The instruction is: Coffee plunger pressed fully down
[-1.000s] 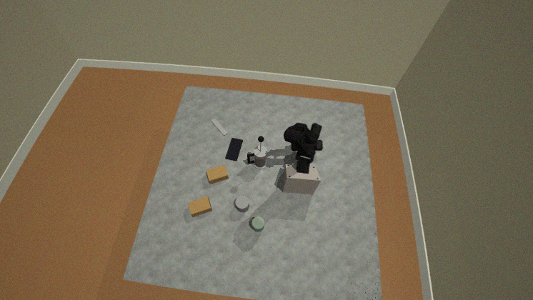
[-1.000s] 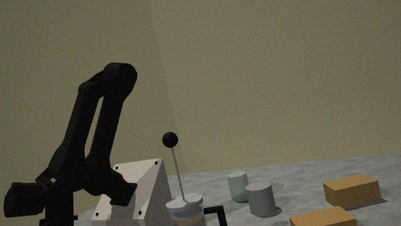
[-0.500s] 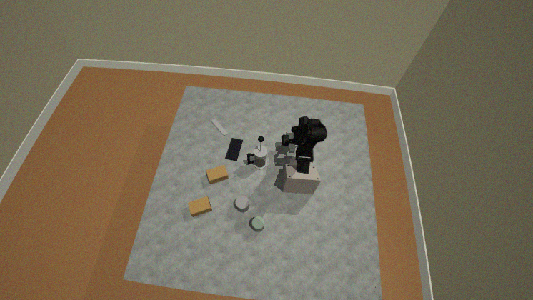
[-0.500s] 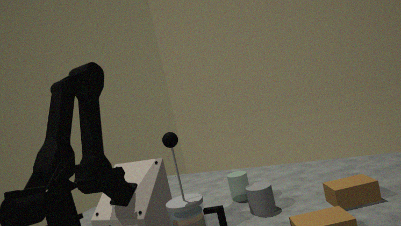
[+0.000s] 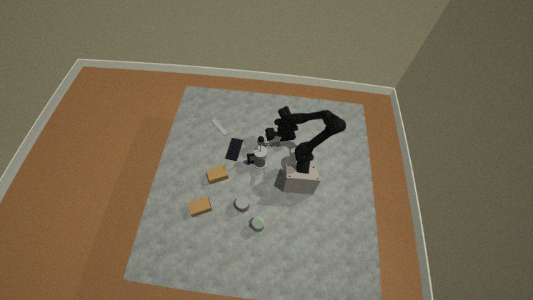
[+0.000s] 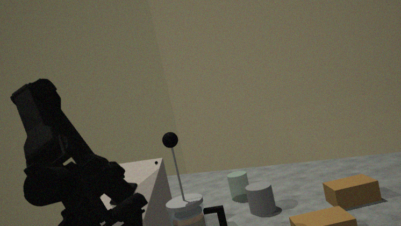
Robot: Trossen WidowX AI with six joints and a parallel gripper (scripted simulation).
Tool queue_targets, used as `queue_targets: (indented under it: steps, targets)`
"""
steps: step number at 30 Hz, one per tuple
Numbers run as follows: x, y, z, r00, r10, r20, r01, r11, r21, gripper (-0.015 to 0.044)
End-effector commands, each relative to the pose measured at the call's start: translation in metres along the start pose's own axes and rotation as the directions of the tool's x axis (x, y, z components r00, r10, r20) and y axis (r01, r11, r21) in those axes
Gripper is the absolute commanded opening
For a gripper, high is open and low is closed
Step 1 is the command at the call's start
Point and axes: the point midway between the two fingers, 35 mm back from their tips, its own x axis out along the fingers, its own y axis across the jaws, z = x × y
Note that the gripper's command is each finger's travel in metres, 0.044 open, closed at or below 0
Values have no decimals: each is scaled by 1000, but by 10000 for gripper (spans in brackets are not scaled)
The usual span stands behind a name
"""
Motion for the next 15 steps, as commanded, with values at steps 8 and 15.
queue_targets:
  steps: [8,15]
  targets:
    - [-17,59,7,996,88,-16,-89,992,-90,440]
    - [-39,109,8,990,136,-36,-141,972,-187,440]
